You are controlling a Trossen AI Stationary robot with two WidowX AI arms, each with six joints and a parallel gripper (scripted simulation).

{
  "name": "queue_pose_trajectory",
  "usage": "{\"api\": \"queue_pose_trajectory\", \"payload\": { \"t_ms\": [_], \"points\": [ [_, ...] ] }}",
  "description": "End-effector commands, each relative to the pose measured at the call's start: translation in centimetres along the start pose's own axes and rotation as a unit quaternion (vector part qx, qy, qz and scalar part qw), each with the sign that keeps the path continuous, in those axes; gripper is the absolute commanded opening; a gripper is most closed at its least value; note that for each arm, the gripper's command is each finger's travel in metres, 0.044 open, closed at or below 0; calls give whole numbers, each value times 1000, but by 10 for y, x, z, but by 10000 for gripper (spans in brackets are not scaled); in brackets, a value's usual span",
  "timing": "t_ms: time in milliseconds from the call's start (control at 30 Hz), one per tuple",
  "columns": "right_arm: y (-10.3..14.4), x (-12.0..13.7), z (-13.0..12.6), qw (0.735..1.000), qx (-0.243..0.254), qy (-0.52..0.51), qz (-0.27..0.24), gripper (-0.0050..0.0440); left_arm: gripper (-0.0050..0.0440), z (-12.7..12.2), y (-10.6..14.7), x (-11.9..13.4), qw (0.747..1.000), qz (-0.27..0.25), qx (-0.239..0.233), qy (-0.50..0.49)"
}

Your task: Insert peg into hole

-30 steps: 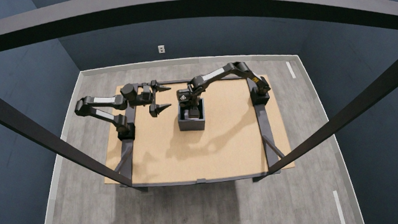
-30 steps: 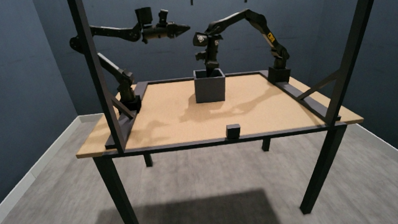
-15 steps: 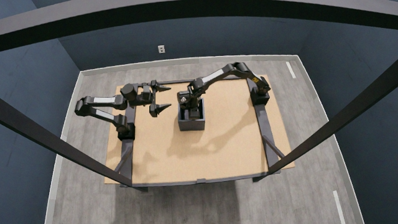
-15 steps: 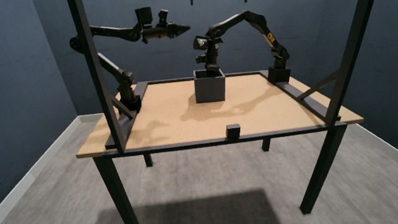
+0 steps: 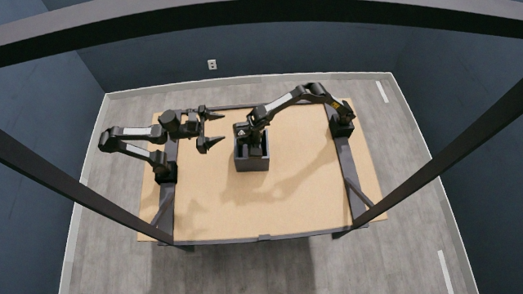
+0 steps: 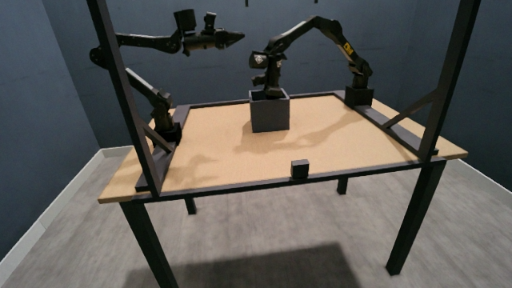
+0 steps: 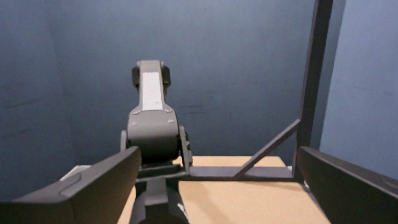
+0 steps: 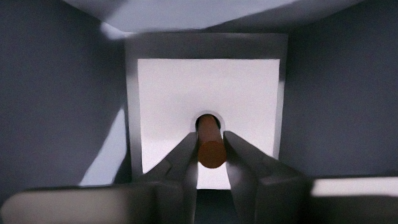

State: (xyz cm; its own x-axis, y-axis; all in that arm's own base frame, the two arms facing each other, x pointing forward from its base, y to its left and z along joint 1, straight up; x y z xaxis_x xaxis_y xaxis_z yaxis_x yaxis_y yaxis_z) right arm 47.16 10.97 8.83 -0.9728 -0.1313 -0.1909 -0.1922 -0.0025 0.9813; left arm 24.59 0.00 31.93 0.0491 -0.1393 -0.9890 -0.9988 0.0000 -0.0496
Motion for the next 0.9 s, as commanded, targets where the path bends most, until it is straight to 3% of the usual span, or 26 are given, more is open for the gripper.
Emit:
{"api": "queue_pose_trajectory", "payload": {
  "t_ms": [0, 867],
  "points": [
    [-7, 1, 0, 1000, 1, 0, 0, -50, 440, 0, 2, -4, 1000, -7, 0, 1],
    [-12, 1, 1, 1000, 1, 1, -2, -50, 440, 0, 2, -4, 1000, -7, 0, 1]
  ]
}}
Point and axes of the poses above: on each arm, the point midway between the two fingers, 35 mm back from their tips, its own y axis back along the fingers, its own z axis across the jaws, x = y × z, the point moved 7 cm from there along y, back along the fingers, and after that the axes turned 8 degrees about y, right-handed, at the moved point
